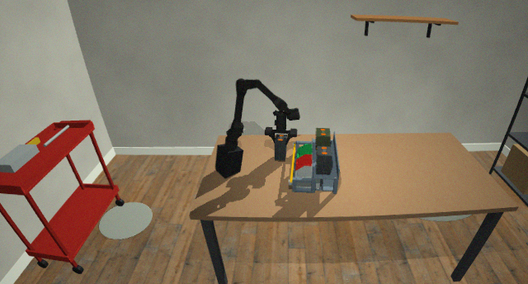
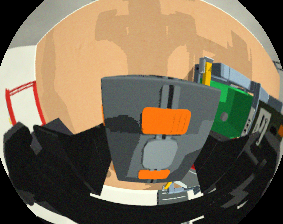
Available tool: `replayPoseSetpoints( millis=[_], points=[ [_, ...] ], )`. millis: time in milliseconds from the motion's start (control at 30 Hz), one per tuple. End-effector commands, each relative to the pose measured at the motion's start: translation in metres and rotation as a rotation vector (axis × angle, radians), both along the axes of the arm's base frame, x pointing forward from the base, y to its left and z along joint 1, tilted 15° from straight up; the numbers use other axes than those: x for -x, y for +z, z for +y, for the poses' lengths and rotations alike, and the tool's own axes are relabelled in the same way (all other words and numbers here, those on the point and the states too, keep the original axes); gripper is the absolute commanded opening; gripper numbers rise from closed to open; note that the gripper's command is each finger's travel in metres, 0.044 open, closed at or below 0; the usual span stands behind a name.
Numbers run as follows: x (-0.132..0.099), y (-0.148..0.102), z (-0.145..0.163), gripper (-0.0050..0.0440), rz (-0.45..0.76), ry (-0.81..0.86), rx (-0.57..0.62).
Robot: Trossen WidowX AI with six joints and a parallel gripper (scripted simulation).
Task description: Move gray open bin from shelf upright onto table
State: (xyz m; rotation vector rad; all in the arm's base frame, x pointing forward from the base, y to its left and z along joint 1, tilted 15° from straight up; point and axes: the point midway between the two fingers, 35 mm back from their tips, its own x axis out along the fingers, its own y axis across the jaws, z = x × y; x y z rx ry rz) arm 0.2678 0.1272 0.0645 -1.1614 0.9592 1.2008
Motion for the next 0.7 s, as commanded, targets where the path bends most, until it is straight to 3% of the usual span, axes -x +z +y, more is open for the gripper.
replayPoseSetpoints(
  millis=[0,200,233,667],
  points=[
    [-0.0075,0.0208,0.0021,0.0000,-0.065,0.002,-0.027],
    [-0.0075,0.0208,0.0021,0.0000,-0.065,0.002,-0.027],
    [-0.0047,0.0116,0.0016,0.0000,-0.037,0.000,-0.015],
    [-0.0078,0.0211,0.0022,0.0000,-0.065,0.002,-0.027]
  ],
)
